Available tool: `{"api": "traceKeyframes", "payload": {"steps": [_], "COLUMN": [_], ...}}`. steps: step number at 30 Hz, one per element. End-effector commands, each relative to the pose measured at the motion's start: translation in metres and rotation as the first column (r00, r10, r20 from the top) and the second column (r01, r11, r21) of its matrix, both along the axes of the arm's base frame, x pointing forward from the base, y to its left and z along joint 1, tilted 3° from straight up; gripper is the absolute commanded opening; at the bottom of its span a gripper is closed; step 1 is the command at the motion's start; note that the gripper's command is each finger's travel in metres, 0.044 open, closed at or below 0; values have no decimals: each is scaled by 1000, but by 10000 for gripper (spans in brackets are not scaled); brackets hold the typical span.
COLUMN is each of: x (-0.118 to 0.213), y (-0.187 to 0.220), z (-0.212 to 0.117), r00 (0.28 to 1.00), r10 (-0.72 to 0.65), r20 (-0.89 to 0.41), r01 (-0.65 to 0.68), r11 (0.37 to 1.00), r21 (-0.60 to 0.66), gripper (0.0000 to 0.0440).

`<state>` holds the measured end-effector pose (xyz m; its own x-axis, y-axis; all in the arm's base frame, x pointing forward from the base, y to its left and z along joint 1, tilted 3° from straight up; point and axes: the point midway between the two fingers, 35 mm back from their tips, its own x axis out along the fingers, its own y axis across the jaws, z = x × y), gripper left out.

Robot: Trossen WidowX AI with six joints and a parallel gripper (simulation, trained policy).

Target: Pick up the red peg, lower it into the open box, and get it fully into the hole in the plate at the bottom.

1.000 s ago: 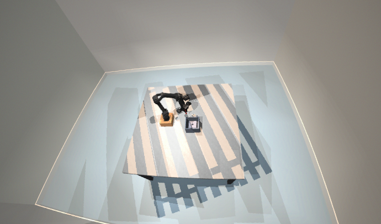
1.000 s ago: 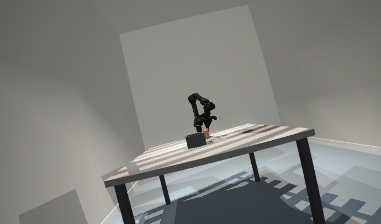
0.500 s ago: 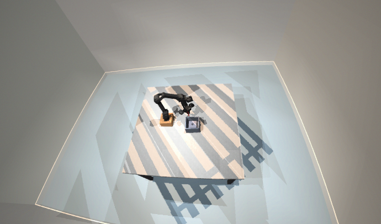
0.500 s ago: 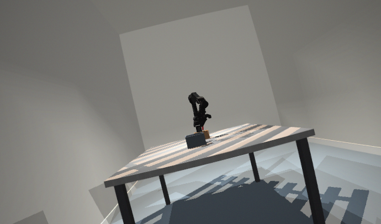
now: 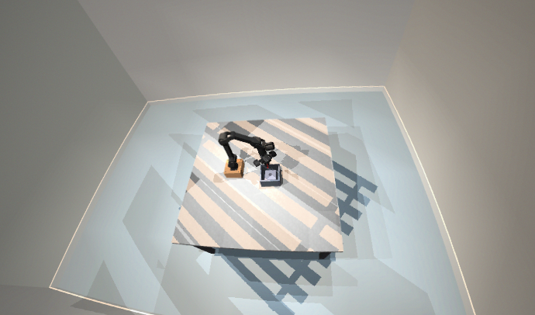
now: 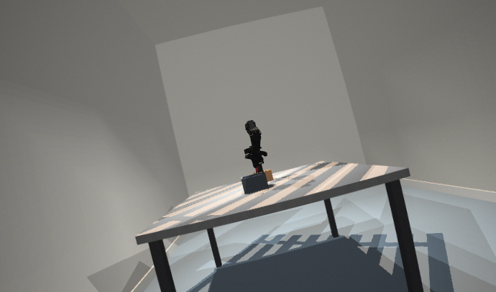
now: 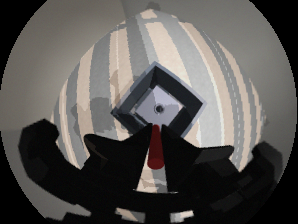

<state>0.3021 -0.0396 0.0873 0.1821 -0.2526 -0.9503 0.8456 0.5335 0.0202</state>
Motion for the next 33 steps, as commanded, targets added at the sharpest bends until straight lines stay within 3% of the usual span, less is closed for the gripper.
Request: {"api": "traceKeyframes", "payload": {"steps": [1,16,21,23,27,33], "x": [5,16,17,18,29,44], "y": [-10,-36,-41,-44,-51,-64], "z": [-3,-39,-54,-58,-59,-58], "r00": [1000,997,996,995,996,996], "r10": [-17,-61,-44,-36,-29,-15], "r20": [2,-44,-74,-90,-88,-83], "r01": [17,64,48,41,33,17], "r11": [1000,997,997,998,998,1000], "r21": [10,54,55,53,45,24], "gripper": [1,18,129,143,242,354]}}
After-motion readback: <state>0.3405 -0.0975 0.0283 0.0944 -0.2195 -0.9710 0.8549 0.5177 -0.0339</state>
